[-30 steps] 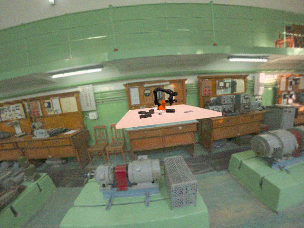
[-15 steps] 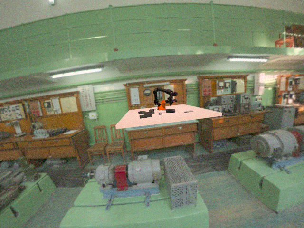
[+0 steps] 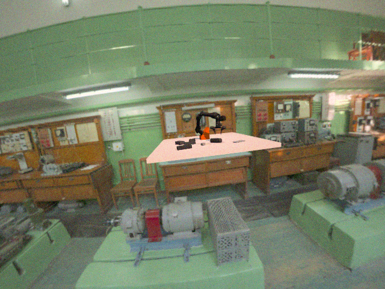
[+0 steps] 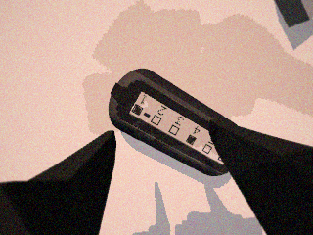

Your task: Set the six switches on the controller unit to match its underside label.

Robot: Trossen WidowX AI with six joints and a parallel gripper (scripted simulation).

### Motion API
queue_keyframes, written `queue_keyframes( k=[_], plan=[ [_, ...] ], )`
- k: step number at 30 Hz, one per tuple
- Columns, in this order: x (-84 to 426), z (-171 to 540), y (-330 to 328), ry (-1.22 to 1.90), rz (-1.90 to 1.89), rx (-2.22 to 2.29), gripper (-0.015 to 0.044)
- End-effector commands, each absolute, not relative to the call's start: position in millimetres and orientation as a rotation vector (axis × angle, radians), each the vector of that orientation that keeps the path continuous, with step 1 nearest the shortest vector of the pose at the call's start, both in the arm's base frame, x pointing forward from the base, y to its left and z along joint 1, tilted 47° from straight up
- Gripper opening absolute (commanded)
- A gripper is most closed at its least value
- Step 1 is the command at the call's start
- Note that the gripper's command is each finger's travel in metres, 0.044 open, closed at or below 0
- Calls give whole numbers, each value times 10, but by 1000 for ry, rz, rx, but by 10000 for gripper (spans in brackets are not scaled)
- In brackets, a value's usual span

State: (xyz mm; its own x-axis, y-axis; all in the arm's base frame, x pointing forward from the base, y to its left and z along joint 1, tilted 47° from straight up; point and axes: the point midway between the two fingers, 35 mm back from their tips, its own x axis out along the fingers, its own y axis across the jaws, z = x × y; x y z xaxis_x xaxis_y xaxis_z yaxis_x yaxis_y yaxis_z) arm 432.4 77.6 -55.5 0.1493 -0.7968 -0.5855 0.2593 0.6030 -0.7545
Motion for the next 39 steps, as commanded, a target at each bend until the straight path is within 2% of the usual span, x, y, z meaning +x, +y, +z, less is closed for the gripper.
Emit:
queue_keyframes(
  k=[1, 2, 6, 39],
  plan=[
    [4518, -649, 746, 1485, -530, -776, 420],
    [4545, -655, 742, 1525, -475, -810, 440],
    [4604, -667, 727, 1610, -339, -889, 440],
    [4595, -890, 494, 1684, -224, -1009, 440]
  ],
)
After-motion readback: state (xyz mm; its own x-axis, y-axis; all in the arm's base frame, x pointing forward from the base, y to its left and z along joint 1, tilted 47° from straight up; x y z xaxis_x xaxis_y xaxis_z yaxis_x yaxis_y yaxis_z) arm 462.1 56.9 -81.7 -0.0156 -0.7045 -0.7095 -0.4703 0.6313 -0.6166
